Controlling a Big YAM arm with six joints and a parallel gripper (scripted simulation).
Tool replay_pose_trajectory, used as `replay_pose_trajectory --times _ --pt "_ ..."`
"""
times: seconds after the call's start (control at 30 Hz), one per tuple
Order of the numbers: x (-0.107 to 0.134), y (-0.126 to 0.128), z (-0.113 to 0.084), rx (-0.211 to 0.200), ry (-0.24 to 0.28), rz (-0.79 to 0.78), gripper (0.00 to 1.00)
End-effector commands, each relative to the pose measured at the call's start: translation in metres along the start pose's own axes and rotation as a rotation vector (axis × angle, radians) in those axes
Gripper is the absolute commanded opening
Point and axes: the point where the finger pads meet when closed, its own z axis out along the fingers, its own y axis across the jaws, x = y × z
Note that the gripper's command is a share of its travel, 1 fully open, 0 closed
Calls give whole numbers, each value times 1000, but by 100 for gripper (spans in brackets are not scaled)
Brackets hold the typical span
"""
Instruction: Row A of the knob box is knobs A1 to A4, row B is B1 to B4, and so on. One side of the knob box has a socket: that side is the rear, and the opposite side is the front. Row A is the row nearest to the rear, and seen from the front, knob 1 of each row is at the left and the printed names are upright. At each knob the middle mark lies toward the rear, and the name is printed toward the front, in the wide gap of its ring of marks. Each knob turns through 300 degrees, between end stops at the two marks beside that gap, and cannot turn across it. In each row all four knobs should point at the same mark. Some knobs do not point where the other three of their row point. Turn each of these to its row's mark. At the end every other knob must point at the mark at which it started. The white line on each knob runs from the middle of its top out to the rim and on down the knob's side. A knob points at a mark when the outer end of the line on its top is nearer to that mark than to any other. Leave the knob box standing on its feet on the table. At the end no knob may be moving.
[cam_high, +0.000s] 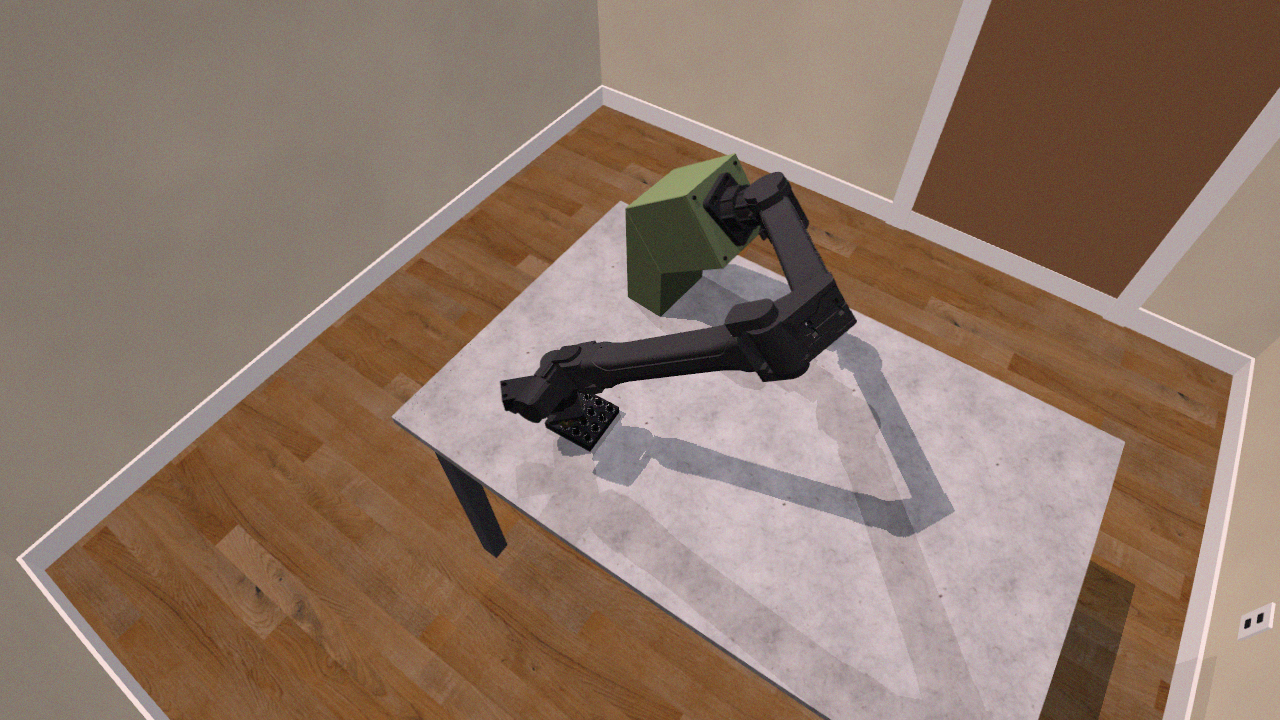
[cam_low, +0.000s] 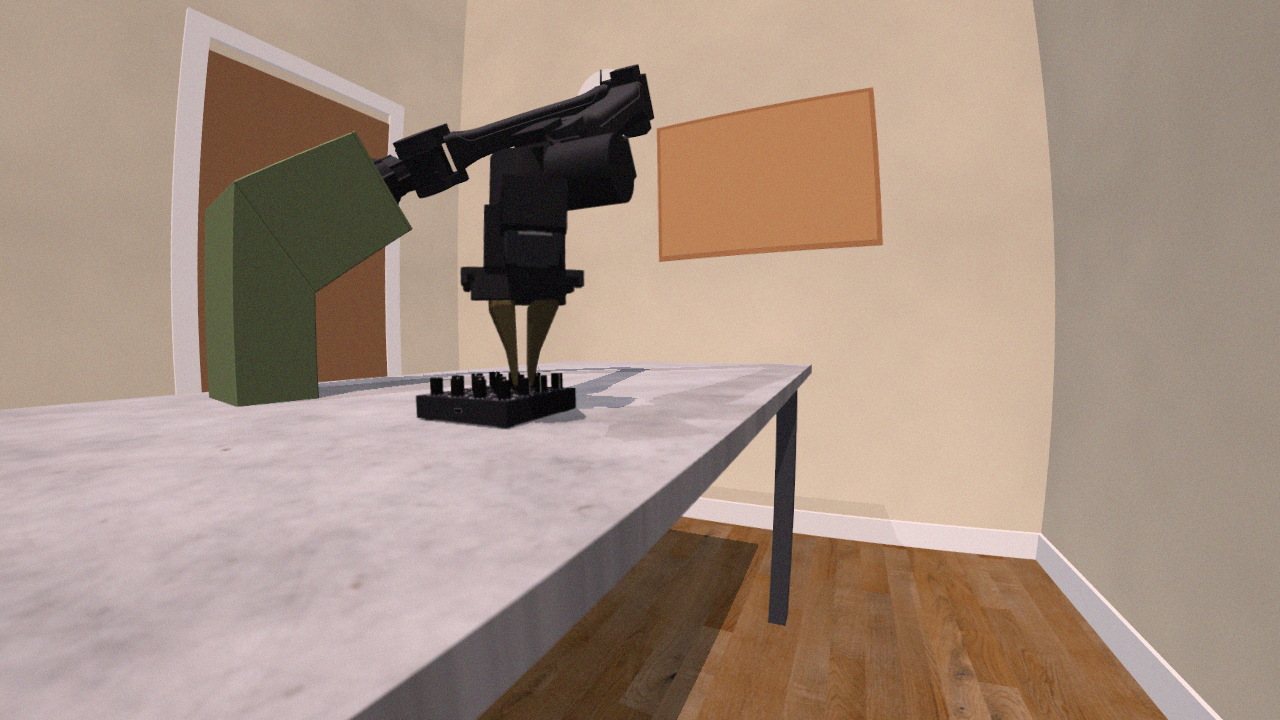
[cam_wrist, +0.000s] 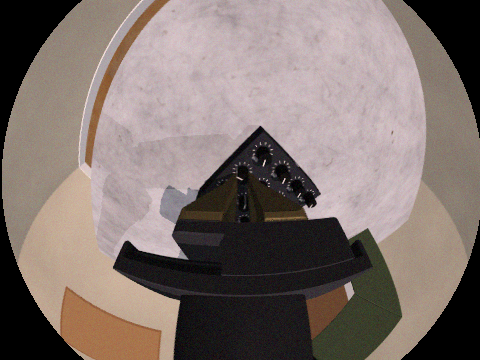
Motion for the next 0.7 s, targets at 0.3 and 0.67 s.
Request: replay_pose_trajectory --times 0.3,0.67 --pt "-3 9 1 -8 -7 -310 9" --pt "-3 9 1 -8 -7 -525 9"
